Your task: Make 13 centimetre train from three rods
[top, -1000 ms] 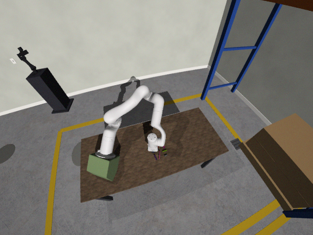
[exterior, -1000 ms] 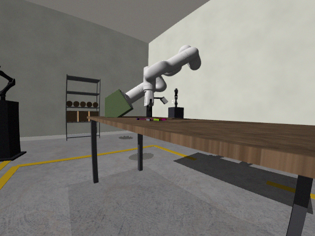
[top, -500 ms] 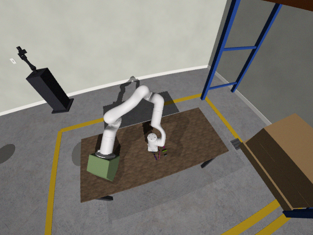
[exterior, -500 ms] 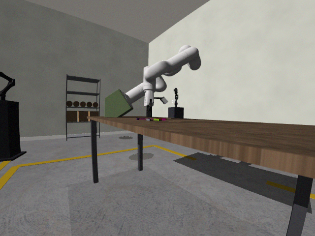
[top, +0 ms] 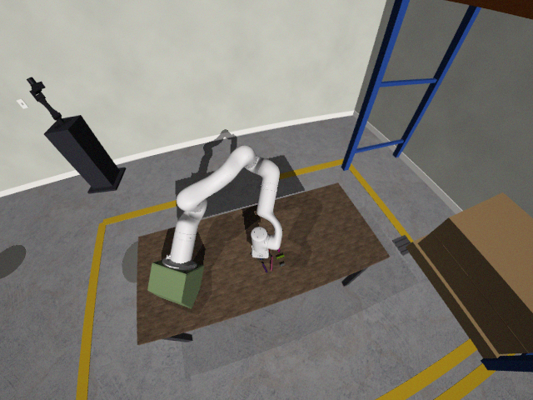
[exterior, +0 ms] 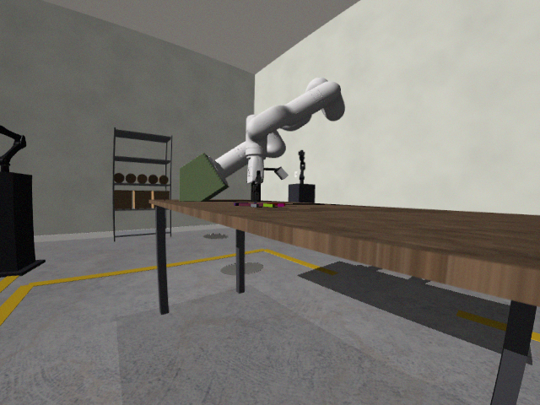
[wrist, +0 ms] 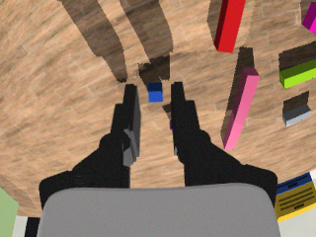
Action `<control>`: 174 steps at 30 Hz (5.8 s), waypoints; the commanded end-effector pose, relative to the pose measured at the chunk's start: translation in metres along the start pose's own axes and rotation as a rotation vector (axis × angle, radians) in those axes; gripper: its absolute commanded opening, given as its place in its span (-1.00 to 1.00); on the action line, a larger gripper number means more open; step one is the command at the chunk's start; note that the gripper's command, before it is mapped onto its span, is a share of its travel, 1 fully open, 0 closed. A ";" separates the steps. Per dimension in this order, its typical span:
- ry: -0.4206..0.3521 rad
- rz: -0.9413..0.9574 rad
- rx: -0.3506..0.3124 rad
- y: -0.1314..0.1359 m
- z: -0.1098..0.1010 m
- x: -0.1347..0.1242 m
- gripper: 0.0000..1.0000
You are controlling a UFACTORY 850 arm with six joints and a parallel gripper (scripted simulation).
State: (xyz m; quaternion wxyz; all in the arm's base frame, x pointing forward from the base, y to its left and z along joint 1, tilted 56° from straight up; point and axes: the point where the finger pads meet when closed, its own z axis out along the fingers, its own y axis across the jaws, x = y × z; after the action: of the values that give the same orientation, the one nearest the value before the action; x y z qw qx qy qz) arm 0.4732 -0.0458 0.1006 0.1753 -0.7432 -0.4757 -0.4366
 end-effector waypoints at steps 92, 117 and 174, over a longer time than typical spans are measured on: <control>0.000 0.000 -0.001 0.000 -0.001 0.000 -0.92; 0.000 0.000 -0.001 0.000 -0.090 0.000 -0.92; 0.000 0.457 -0.001 -0.088 -0.075 0.184 -0.92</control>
State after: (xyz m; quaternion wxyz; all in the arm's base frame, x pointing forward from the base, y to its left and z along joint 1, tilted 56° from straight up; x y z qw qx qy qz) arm 0.3876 0.0426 0.2830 0.2696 -0.8318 -0.2947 -0.3854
